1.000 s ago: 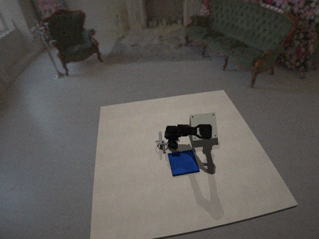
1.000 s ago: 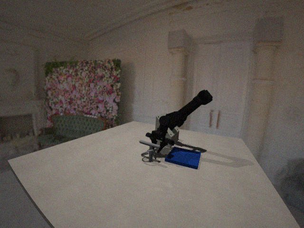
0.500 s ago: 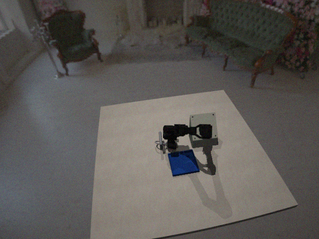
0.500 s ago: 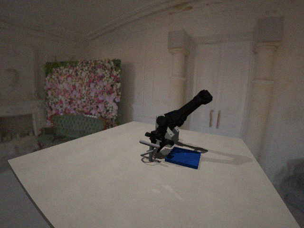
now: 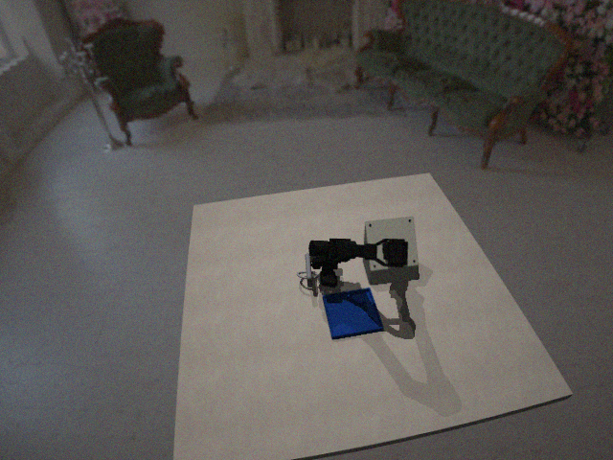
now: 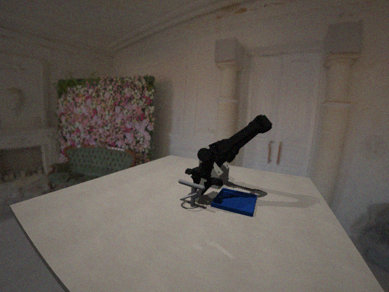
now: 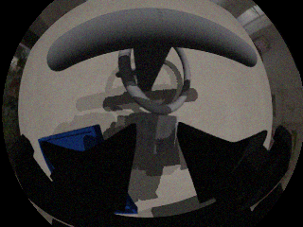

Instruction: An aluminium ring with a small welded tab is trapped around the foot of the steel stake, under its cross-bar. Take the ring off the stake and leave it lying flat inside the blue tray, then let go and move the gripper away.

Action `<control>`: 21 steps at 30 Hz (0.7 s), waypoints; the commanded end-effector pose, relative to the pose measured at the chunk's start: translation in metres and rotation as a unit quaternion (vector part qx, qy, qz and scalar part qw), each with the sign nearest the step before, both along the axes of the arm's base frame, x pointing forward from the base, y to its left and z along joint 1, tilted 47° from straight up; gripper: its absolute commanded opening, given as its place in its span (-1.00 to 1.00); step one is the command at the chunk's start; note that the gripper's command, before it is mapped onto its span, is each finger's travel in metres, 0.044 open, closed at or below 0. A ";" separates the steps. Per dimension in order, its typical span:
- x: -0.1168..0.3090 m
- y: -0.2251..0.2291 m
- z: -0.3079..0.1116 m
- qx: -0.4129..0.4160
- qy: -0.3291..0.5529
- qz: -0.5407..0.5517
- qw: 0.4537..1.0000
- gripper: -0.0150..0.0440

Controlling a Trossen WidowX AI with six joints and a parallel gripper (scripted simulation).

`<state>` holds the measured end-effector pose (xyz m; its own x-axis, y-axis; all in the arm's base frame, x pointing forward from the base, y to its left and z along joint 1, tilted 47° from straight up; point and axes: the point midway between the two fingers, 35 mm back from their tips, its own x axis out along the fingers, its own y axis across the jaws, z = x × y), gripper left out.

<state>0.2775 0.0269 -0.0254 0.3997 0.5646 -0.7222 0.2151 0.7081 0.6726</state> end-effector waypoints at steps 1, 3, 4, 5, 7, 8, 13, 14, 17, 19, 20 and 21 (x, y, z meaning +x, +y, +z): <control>0.002 -0.001 0.003 0.000 0.005 0.010 1.000 -0.49; 0.002 -0.001 0.005 0.000 0.008 0.014 1.000 -0.49; 0.002 -0.001 0.005 0.000 0.010 0.016 1.000 -0.49; 0.002 -0.001 0.006 0.000 0.012 0.018 1.000 -0.49; 0.002 -0.002 0.008 0.000 0.016 0.022 1.000 -0.49; 0.003 -0.002 0.008 0.000 0.018 0.023 1.000 -0.49; 0.003 -0.002 0.012 0.001 0.028 0.033 0.999 -0.49; 0.003 -0.002 0.013 0.001 0.030 0.035 0.999 -0.49; 0.003 -0.003 0.016 0.002 0.035 0.041 0.999 -0.49; 0.003 -0.003 0.018 0.003 0.039 0.044 0.998 -0.49; 0.003 -0.003 0.019 0.003 0.041 0.046 0.998 -0.49; 0.002 -0.003 0.020 0.003 0.043 0.048 0.998 -0.49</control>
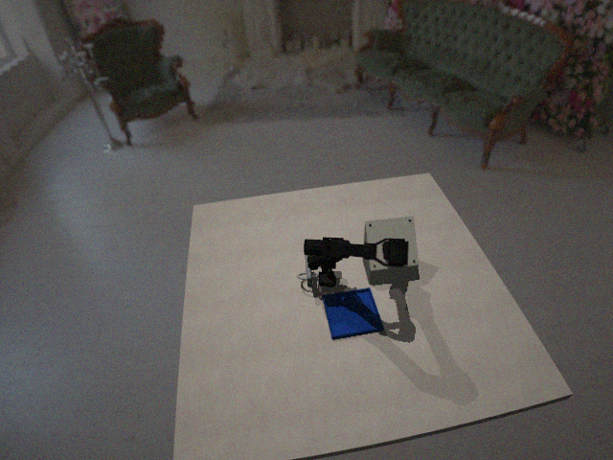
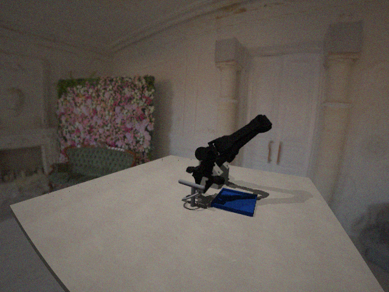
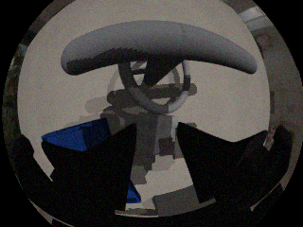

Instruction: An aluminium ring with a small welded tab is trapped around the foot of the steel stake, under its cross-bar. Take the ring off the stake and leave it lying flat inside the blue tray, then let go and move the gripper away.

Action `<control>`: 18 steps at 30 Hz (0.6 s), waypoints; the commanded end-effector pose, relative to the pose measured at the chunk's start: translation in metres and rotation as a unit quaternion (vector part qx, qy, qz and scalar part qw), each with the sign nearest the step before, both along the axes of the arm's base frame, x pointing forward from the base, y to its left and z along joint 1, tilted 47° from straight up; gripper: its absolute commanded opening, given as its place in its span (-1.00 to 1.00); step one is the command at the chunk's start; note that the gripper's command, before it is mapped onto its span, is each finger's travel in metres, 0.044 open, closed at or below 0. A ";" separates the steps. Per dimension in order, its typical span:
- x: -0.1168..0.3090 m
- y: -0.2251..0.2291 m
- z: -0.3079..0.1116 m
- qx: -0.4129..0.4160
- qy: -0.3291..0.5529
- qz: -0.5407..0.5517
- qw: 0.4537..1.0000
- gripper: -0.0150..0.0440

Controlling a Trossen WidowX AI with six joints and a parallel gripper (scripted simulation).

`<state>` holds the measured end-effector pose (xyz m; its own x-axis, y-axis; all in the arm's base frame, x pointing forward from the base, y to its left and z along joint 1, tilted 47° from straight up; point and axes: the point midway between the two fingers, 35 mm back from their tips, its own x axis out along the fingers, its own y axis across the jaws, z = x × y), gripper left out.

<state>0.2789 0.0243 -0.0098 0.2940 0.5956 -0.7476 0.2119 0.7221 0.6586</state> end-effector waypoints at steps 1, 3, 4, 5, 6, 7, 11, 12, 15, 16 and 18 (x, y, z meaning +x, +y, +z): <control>0.001 0.000 0.005 0.002 0.004 0.010 1.000 -0.49; 0.001 -0.001 0.007 0.002 0.008 0.014 1.000 -0.49; 0.001 -0.001 0.008 0.003 0.010 0.016 1.000 -0.49; 0.001 -0.001 0.010 0.003 0.012 0.018 1.000 -0.49; 0.001 -0.001 0.011 0.004 0.013 0.020 1.000 -0.49; 0.000 -0.001 0.012 0.004 0.015 0.022 1.000 -0.49; 0.000 -0.001 0.015 0.005 0.020 0.027 0.999 -0.49; 0.000 -0.001 0.015 0.005 0.020 0.027 0.999 -0.49; 0.000 0.000 0.018 -0.004 0.021 0.026 0.999 -0.49; 0.000 0.000 0.019 -0.007 0.022 0.026 0.999 -0.49; 0.000 0.000 0.021 -0.011 0.023 0.026 0.999 -0.49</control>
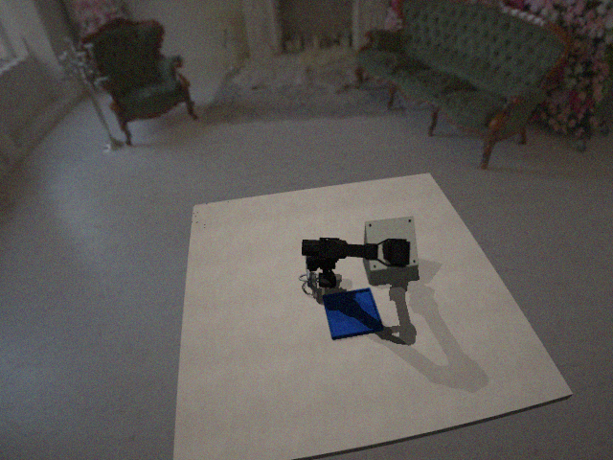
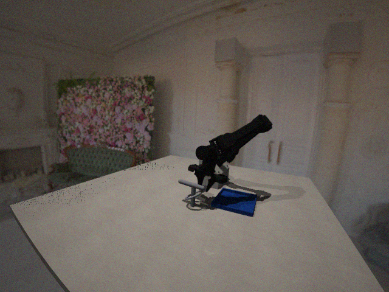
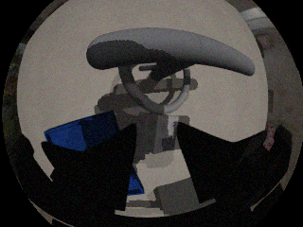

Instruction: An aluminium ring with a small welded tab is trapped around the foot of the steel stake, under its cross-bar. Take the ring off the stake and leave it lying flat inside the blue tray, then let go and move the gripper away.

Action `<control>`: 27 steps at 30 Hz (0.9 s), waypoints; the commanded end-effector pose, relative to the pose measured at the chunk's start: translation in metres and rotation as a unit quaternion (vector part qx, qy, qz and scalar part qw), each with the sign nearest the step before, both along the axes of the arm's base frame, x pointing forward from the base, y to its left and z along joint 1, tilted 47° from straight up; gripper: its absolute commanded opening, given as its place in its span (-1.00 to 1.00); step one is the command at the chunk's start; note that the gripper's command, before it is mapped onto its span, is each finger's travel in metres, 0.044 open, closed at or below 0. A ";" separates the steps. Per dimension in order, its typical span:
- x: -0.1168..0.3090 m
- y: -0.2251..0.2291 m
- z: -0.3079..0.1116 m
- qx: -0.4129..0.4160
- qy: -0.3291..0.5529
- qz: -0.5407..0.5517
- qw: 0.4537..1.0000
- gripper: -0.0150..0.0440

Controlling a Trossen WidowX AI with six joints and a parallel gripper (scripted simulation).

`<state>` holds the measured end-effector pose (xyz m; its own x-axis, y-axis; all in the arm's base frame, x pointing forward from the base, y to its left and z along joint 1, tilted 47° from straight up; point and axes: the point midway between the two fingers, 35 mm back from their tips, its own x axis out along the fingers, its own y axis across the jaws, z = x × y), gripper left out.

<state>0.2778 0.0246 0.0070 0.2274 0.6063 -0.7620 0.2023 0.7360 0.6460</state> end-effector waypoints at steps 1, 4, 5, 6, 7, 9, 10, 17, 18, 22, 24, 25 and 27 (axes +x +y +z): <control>0.001 0.000 0.004 -0.010 0.000 0.000 1.000 -0.49; 0.002 0.000 0.006 -0.016 0.001 0.000 1.000 -0.49; 0.002 0.000 0.008 -0.019 0.001 0.000 1.000 -0.49; 0.002 0.001 0.009 -0.022 0.002 0.000 1.000 -0.49; 0.002 0.001 0.010 -0.025 0.002 0.000 1.000 -0.49; 0.002 0.001 0.011 -0.028 0.002 0.000 1.000 -0.49; 0.002 0.001 0.011 -0.030 0.003 0.000 1.000 -0.49; 0.002 0.003 0.018 -0.047 0.004 -0.001 0.999 -0.49; 0.002 0.003 0.019 -0.051 0.003 -0.002 0.999 -0.49; 0.001 0.003 0.023 -0.058 0.000 -0.004 0.998 -0.49; 0.001 0.003 0.025 -0.059 0.000 -0.005 0.998 -0.49; 0.001 0.003 0.026 -0.059 0.000 -0.005 0.998 -0.49; 0.001 0.003 0.027 -0.061 0.000 -0.005 0.998 -0.49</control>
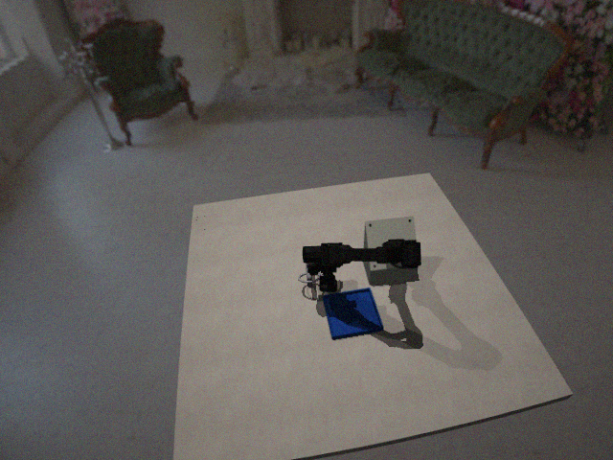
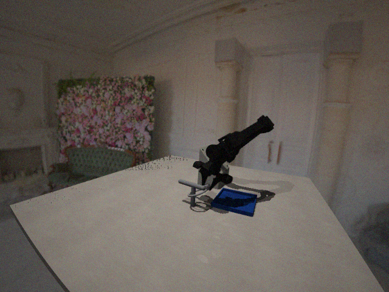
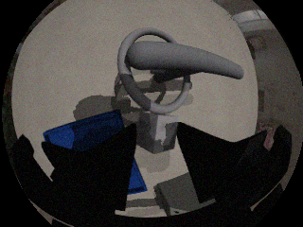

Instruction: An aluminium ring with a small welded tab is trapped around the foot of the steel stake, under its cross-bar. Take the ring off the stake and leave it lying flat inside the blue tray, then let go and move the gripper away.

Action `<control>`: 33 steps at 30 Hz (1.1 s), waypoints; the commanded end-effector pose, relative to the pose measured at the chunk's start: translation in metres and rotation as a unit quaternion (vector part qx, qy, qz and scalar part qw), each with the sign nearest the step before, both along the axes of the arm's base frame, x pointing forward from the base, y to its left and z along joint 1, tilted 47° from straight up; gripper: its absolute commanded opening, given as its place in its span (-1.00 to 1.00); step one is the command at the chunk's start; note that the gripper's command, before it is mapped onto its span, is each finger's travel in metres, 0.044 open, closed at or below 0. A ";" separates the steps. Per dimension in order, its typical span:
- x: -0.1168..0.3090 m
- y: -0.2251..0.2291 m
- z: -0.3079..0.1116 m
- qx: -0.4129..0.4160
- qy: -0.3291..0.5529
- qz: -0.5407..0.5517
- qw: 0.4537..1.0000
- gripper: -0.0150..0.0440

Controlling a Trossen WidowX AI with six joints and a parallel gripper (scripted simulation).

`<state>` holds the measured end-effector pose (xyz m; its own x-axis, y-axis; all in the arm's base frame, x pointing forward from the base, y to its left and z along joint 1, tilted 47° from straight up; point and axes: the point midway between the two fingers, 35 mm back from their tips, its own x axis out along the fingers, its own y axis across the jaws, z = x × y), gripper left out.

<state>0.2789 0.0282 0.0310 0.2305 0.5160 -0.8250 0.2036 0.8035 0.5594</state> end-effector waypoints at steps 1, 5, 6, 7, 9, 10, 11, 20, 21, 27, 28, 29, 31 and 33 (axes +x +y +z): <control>0.000 -0.001 0.004 -0.009 0.001 -0.003 1.000 -0.49; 0.000 -0.002 0.007 -0.022 0.003 -0.003 1.000 -0.49; 0.000 -0.002 0.007 -0.026 0.004 -0.003 1.000 -0.49; 0.000 -0.003 0.008 -0.031 0.005 -0.003 1.000 -0.49; 0.000 -0.003 0.009 -0.037 0.006 -0.003 0.999 -0.49; 0.000 -0.004 0.009 -0.037 0.006 -0.003 0.999 -0.49; 0.000 -0.004 0.010 -0.037 0.006 -0.003 0.999 -0.49; -0.001 -0.011 0.013 -0.023 0.004 -0.003 1.000 -0.49; -0.001 -0.012 0.014 -0.019 0.003 -0.003 1.000 -0.49; -0.002 -0.018 0.013 -0.001 0.001 -0.003 1.000 -0.49; -0.002 -0.019 0.013 0.002 0.000 -0.003 1.000 -0.49; -0.002 -0.020 0.012 0.005 0.000 -0.003 1.000 -0.49; -0.003 -0.022 0.010 0.015 -0.002 -0.003 1.000 -0.49; -0.003 -0.024 0.009 0.022 -0.003 -0.003 1.000 -0.49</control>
<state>0.2767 0.0073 0.0420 0.2372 0.5294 -0.8146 0.2098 0.7908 0.5750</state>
